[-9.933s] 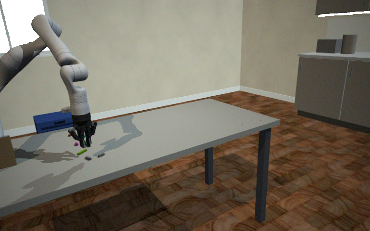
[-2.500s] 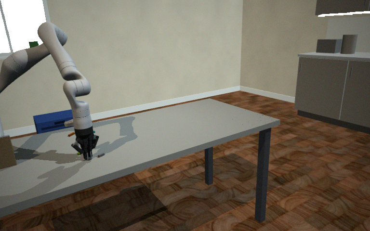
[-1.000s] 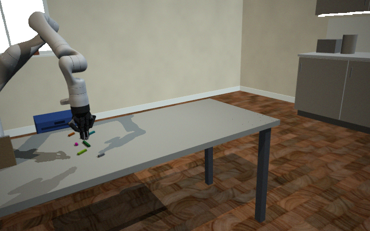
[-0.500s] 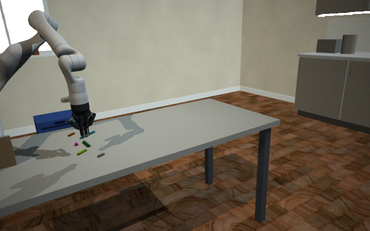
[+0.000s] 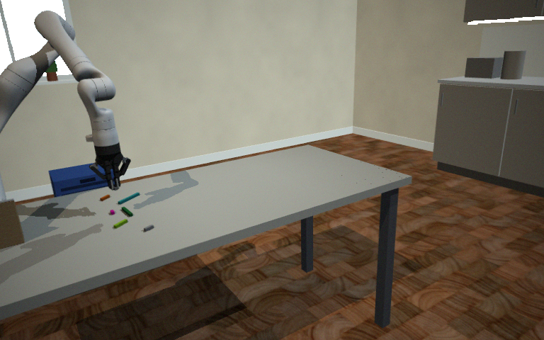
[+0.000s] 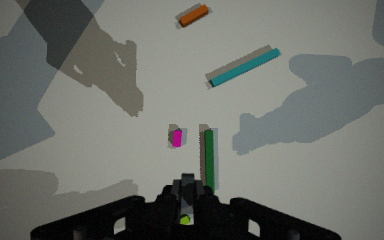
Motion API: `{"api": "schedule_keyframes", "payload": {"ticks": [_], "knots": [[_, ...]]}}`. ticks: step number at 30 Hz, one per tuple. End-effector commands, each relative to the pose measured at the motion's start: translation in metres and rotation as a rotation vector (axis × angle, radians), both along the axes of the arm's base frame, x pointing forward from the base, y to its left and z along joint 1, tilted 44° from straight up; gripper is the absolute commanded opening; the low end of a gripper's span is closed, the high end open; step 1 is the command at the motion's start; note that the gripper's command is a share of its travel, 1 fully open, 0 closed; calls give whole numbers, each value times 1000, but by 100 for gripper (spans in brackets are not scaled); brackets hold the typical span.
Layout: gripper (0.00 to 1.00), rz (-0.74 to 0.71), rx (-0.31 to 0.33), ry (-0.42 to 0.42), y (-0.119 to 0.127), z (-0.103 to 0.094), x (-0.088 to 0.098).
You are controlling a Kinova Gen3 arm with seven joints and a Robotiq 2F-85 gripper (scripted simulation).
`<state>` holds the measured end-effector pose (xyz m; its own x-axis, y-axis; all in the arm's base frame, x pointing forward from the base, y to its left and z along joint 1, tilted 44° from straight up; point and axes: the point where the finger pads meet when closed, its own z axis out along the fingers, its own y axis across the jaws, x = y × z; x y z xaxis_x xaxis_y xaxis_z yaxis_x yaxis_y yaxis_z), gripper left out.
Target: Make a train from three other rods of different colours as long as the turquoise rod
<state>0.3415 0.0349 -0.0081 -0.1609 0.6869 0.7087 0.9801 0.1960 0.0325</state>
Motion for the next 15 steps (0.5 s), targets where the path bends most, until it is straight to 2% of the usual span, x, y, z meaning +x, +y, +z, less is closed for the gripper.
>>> {"api": "schedule_keyframes", "payload": {"ticks": [1, 7, 15], "knots": [[5, 16, -17, -19, 9, 18, 2], [5, -32, -29, 43, 35, 40, -15], [5, -44, -33, 60, 41, 45, -20]]}}
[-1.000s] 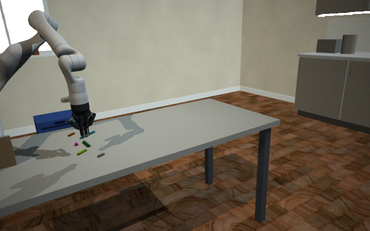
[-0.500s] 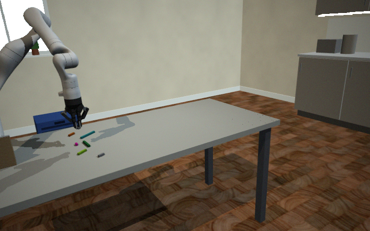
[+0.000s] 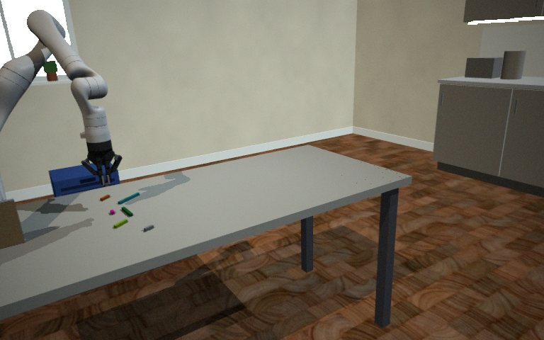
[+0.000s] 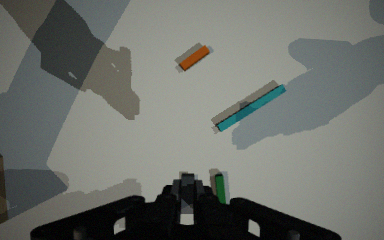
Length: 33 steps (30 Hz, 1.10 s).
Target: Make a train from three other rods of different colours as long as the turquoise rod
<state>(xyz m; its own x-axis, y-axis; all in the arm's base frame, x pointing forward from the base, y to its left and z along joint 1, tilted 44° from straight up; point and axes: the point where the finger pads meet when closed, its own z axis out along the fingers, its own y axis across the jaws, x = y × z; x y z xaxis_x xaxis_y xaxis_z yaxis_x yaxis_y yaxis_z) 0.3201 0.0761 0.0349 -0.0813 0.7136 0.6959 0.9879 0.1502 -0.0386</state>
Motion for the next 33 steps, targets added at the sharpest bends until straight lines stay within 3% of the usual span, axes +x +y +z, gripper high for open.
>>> {"api": "schedule_keyframes", "payload": {"ticks": [1, 20, 33], "knots": [[5, 2, -3, -7, 0, 2, 1], [5, 2, -3, -7, 3, -1, 1], [5, 2, -3, -7, 36, -36, -6]]}}
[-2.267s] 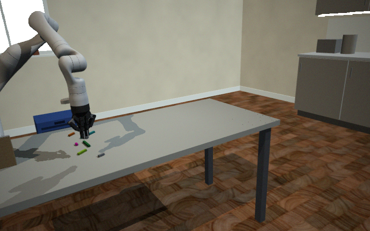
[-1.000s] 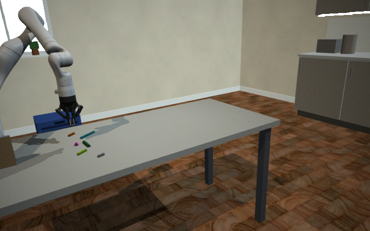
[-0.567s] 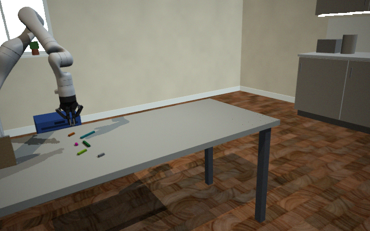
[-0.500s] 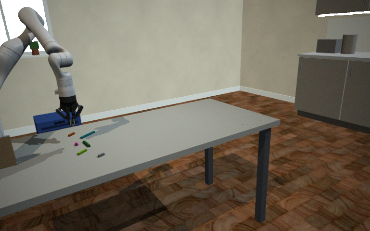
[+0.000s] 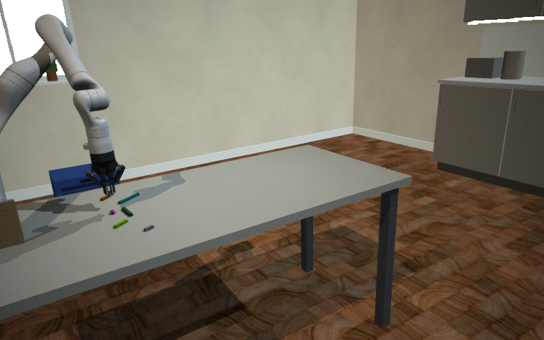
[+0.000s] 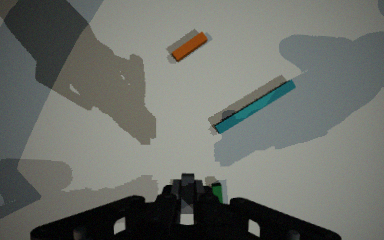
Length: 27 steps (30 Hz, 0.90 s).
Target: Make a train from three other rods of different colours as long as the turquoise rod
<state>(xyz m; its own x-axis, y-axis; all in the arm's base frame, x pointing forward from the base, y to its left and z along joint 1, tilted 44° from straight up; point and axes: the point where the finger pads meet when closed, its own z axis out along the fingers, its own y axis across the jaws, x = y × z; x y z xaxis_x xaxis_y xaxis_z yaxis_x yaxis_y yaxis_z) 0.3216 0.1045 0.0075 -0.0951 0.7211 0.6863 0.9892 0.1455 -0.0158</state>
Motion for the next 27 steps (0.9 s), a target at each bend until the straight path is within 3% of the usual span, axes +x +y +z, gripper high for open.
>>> {"api": "schedule_keyframes", "payload": {"ticks": [1, 13, 27], "knots": [[5, 7, 7, 18, 11, -12, -8], [5, 7, 7, 18, 30, -32, -11], [5, 7, 7, 18, 32, -34, -11]]}}
